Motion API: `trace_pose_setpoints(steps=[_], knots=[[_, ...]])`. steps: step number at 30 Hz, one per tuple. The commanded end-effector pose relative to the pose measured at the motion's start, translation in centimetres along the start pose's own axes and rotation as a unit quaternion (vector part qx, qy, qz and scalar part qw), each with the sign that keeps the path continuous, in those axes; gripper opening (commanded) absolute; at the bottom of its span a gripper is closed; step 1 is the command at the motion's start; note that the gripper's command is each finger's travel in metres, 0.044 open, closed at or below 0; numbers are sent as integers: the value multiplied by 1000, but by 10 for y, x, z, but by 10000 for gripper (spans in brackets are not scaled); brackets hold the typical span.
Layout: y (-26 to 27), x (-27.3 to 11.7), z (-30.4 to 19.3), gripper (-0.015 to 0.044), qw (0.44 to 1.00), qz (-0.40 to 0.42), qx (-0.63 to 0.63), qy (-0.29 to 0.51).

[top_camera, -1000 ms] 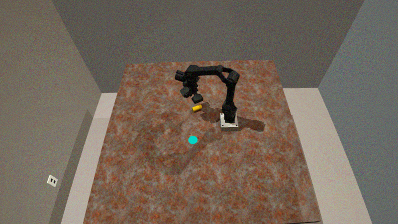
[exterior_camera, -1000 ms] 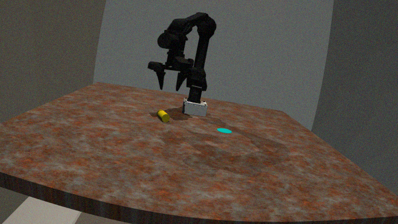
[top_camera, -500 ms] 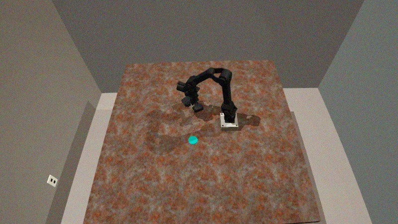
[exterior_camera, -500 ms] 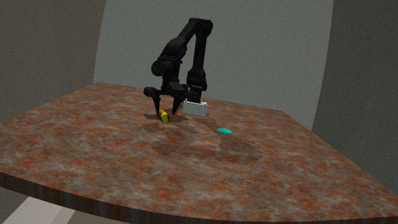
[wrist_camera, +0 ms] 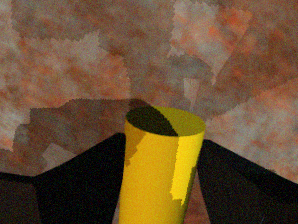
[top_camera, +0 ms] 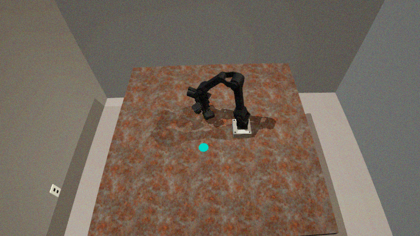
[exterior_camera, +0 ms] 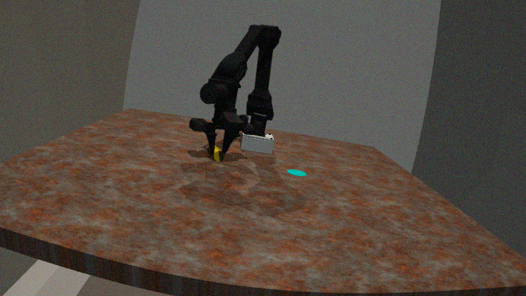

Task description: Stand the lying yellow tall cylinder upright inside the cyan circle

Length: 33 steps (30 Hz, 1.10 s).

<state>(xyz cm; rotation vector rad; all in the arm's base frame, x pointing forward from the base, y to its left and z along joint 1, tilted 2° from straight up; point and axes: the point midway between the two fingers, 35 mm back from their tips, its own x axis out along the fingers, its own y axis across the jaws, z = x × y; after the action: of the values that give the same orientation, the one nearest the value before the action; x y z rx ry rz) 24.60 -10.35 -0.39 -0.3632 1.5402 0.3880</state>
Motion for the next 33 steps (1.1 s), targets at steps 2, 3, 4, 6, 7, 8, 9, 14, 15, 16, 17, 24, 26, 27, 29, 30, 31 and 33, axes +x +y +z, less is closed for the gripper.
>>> trace_pose_setpoints(steps=[2,3,4,6,7,8,9,14,15,16,17,24,26,27,29,30,31,33], knots=[[0,-2,1,105,1000,0,2,-2],[-1,-4,1,105,1000,0,2,-2],[-1,-7,2,105,1000,0,2,-2],[-2,-13,2,105,1000,0,2,-2],[-3,-16,3,105,1000,0,2,-2],[-3,-18,3,105,1000,0,2,-2],[-3,-21,3,105,1000,0,2,-2],[-5,-37,4,105,1000,-1,2,-2],[-5,-40,4,105,1000,-1,2,-2],[-5,-43,4,105,1000,-1,2,-2],[-5,-46,5,105,1000,-1,2,-2],[-5,-67,4,105,1000,-1,2,-2],[-5,-74,4,105,1000,-1,2,-2],[-4,-77,4,105,1000,-1,2,-2],[-4,-83,3,105,1000,-1,2,-2],[-4,-86,3,105,1000,-1,2,-2],[-3,-90,3,105,1000,-1,2,-2],[-3,-96,2,105,1000,-1,2,-2]])
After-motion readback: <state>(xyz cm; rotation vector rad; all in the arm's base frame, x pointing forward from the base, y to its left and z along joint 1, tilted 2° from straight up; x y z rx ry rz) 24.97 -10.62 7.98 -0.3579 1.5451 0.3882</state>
